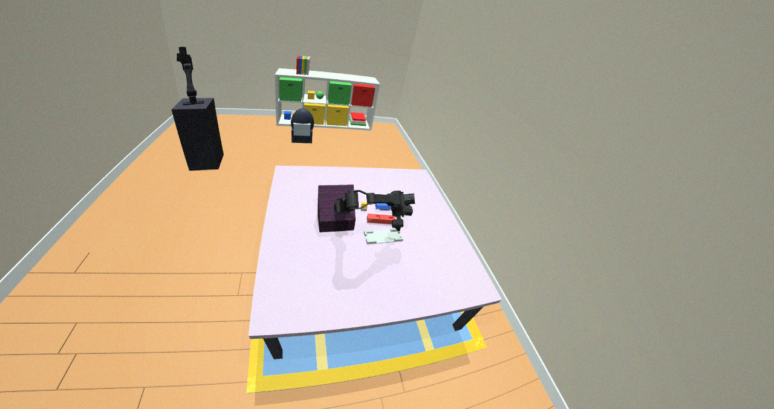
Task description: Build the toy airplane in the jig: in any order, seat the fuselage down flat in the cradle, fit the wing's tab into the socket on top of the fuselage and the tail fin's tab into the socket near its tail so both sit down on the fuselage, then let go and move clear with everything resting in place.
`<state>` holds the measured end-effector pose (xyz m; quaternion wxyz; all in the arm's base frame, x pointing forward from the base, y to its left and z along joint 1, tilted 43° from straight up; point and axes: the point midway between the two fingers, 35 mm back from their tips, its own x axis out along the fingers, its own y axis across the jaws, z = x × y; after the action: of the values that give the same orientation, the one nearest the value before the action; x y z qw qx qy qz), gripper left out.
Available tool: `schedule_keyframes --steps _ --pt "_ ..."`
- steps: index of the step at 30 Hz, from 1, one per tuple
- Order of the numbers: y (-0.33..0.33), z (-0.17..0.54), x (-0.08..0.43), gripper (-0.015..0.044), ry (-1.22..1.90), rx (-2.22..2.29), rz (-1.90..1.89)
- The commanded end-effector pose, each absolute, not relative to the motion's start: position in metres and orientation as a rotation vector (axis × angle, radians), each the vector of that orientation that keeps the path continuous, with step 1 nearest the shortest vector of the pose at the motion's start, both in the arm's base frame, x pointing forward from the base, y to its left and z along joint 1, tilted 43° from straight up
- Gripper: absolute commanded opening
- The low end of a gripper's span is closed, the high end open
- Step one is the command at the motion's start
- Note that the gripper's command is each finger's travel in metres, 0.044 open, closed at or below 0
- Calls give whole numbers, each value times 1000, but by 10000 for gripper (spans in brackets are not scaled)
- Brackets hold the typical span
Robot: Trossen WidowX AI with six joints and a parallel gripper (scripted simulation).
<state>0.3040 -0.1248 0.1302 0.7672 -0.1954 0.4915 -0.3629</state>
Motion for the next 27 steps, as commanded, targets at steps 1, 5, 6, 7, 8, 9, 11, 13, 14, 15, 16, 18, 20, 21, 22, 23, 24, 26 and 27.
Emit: schedule_keyframes --steps 1,5,6,7,8,9,11,13,14,15,16,18,20,21,22,23,24,26,27 --pt "-83 85 310 440 1185 -382 -729" --pt "-39 41 301 440 1318 -360 -727" --pt "-29 31 296 440 1349 -361 -736" --pt "-19 22 291 440 1379 -364 -749" --pt "-11 15 286 440 1402 -369 -762" --pt "-7 11 283 440 1414 -373 -771" --pt "-6 9 282 440 1419 -375 -775" --pt "-6 9 282 440 1419 -375 -775" --pt "-8 7 282 440 1419 -375 -774" --pt "-14 0 283 440 1419 -374 -774" --pt "-24 -11 283 440 1418 -375 -774" --pt "-40 -28 281 440 1418 -376 -776" --pt "-42 -30 280 440 1418 -376 -776" --pt "-42 -30 280 440 1418 -376 -776" --pt "-42 -30 280 440 1418 -376 -776" --pt "-43 -30 280 440 1418 -376 -776" --pt "-45 -33 280 440 1418 -376 -776" --pt "-51 -40 280 440 1418 -377 -777" --pt "-52 -41 280 440 1418 -377 -777"
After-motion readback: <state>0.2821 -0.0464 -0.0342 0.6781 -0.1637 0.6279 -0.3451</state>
